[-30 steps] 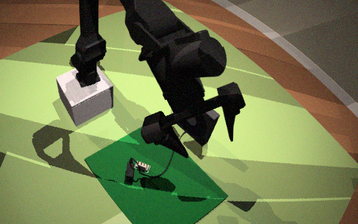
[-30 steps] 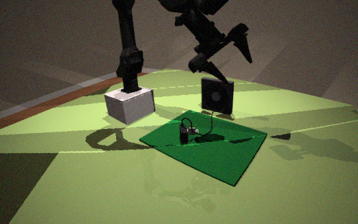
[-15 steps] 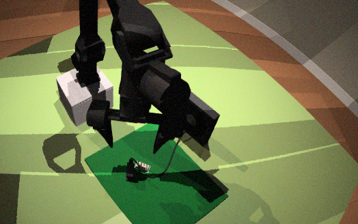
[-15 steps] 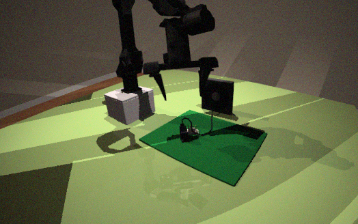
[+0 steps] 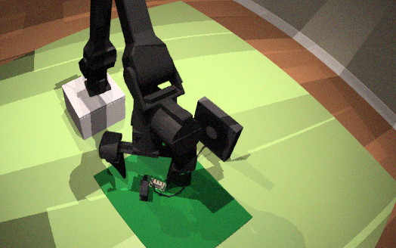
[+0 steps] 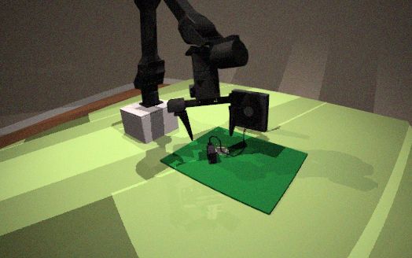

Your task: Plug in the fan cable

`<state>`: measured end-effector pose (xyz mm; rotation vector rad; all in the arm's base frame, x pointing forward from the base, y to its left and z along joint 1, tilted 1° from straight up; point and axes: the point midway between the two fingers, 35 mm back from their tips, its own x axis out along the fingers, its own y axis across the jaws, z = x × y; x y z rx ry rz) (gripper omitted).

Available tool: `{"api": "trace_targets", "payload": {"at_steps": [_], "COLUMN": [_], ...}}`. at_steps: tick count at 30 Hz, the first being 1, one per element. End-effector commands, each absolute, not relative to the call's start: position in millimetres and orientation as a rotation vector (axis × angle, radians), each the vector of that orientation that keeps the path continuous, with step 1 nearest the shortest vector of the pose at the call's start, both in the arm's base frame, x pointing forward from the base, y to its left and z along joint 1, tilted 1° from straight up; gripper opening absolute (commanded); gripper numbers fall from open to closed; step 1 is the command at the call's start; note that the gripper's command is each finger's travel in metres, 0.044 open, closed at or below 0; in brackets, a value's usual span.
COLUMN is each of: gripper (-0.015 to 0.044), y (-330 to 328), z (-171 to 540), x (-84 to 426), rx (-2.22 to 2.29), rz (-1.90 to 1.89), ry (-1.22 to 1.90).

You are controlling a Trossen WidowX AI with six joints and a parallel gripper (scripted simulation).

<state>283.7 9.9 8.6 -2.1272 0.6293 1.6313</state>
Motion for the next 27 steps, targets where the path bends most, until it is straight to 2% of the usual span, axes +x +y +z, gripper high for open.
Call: {"api": "trace_targets", "payload": {"at_steps": [1,24,27], "gripper": [0.0440,0.0440,0.0361], "y": [9,10,10], "z": [1,-29,-27], "x": [281,280,282], "rx": [-2.123,-2.123,-2.124], "rz": [1.644,1.645,1.641], "ry": [0.637,0.638,0.631]}}
